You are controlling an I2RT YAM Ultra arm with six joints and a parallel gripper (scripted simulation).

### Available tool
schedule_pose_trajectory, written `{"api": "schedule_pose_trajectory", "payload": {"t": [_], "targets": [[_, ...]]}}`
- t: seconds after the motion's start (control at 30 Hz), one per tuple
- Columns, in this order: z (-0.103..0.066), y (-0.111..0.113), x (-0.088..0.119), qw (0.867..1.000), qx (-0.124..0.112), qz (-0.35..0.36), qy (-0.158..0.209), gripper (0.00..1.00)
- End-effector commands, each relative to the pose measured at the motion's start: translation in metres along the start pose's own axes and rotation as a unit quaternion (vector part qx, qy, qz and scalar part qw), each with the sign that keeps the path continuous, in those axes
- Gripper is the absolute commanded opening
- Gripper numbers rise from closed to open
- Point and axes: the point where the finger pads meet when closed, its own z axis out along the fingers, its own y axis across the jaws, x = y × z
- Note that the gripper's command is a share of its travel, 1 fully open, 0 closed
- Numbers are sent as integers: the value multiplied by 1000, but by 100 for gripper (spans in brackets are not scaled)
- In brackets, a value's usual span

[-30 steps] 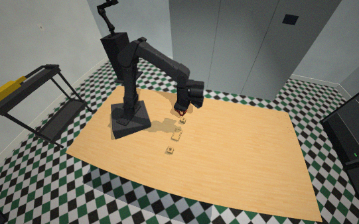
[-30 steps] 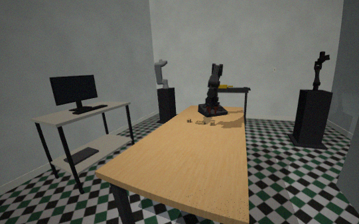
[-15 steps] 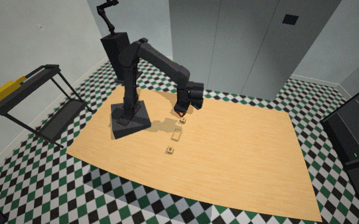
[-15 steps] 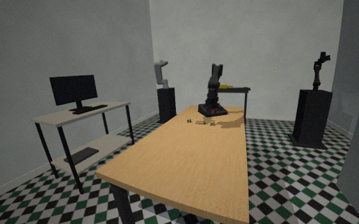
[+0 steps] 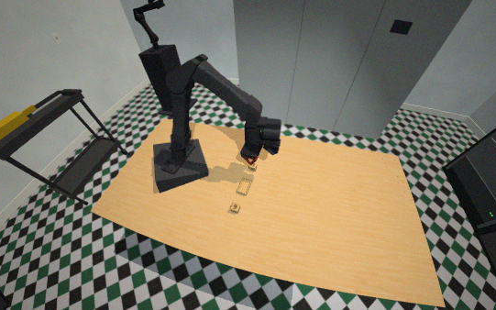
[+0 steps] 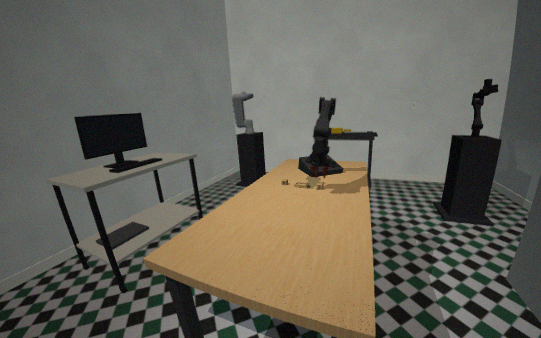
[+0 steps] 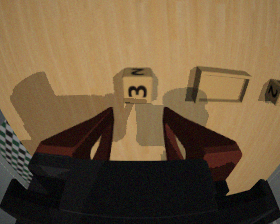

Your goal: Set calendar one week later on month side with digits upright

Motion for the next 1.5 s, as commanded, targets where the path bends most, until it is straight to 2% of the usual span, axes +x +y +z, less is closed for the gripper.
{"api": "schedule_pose_trajectory", "payload": {"t": [0.0,0.33,0.63,1.47], "targets": [[1,1,-6,1000,-2,-1,-12,45],[14,1,-6,1000,-2,-1,-12,45],[19,1,-7,1000,-2,-1,-12,45],[20,1,-7,1000,-2,-1,-12,45]]}}
